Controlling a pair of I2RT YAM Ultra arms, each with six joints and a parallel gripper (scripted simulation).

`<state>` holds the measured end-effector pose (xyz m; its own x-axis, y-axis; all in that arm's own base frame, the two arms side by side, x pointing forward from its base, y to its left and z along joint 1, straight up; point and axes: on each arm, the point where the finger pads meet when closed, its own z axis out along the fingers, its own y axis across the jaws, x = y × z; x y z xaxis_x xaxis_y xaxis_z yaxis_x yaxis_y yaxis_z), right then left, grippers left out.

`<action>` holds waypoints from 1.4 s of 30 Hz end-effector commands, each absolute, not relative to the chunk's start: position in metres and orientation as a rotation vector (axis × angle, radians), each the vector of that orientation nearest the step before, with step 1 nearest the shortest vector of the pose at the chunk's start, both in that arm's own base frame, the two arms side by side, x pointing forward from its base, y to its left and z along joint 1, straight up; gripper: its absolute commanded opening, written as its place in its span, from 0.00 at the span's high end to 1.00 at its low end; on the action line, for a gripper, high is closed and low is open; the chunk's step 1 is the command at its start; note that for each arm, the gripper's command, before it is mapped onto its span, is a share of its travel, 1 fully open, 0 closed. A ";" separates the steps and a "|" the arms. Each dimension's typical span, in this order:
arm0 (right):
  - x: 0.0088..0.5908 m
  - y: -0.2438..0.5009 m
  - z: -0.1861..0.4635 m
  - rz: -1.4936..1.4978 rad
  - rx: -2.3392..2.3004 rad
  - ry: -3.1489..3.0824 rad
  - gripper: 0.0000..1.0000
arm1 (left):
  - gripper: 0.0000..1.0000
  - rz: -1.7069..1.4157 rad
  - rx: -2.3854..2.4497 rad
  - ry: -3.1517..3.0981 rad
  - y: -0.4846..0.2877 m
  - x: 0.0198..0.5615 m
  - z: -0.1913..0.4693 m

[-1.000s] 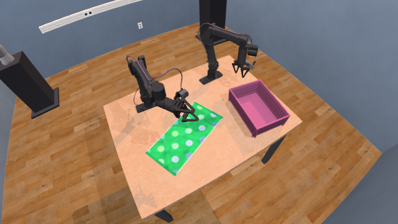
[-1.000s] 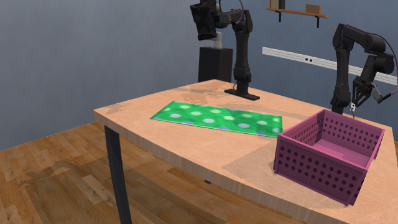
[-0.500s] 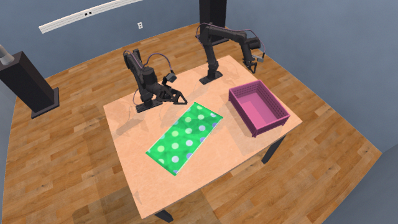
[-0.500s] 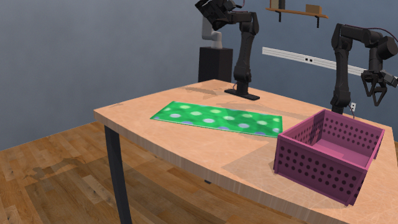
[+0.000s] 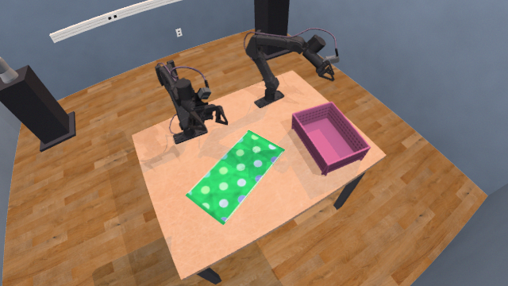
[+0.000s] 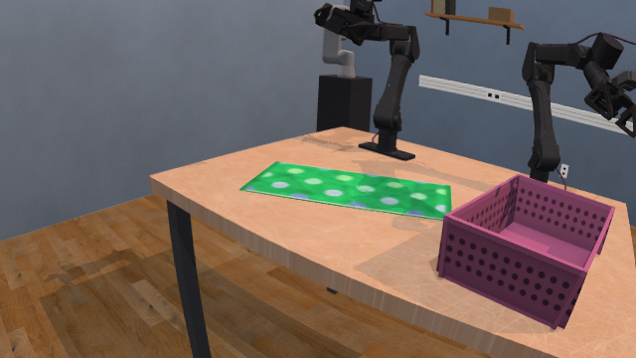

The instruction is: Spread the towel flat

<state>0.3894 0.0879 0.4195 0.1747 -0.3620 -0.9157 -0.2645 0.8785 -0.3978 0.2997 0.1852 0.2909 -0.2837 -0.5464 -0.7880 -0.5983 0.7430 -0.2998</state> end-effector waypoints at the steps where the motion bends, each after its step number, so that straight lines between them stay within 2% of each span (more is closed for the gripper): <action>1: 0.372 0.071 0.405 0.033 -0.308 1.528 0.00 | 0.00 0.243 -0.690 1.767 0.206 0.301 0.355; 6: 0.369 0.070 0.426 0.031 -0.302 1.486 0.00 | 0.00 0.319 -0.606 1.681 0.205 0.301 0.355; 7: 0.360 0.055 0.402 0.065 -0.195 1.543 0.00 | 0.00 0.389 -0.530 1.595 0.200 0.300 0.371; 9: 0.350 0.055 0.400 0.122 -0.109 1.553 0.00 | 0.00 0.455 -0.515 1.536 0.208 0.288 0.403; 13: 0.347 0.054 0.421 0.124 -0.106 1.511 0.00 | 0.00 0.505 -0.474 1.477 0.208 0.287 0.406; 16: 0.361 -0.002 0.409 -0.009 0.020 1.549 0.00 | 0.00 0.355 -0.342 1.538 0.162 0.326 0.394; 18: 0.362 -0.001 0.409 0.004 0.007 1.549 0.00 | 0.00 0.364 -0.349 1.531 0.160 0.327 0.398; 21: 0.357 -0.001 0.414 0.004 0.006 1.534 0.00 | 0.00 0.248 -0.225 1.511 0.112 0.343 0.415; 24: 0.357 0.005 0.414 0.018 -0.007 1.533 0.00 | 0.00 0.248 -0.226 1.511 0.107 0.345 0.415; 26: 0.358 0.001 0.407 0.000 0.000 1.539 0.00 | 0.00 0.115 -0.093 1.521 0.072 0.353 0.415; 31: 0.358 0.001 0.407 0.000 0.000 1.539 0.00 | 0.00 0.005 0.007 1.523 0.004 0.361 0.415; 42: 0.358 0.001 0.407 0.000 0.000 1.539 0.00 | 0.00 0.011 -0.002 1.534 0.002 0.362 0.412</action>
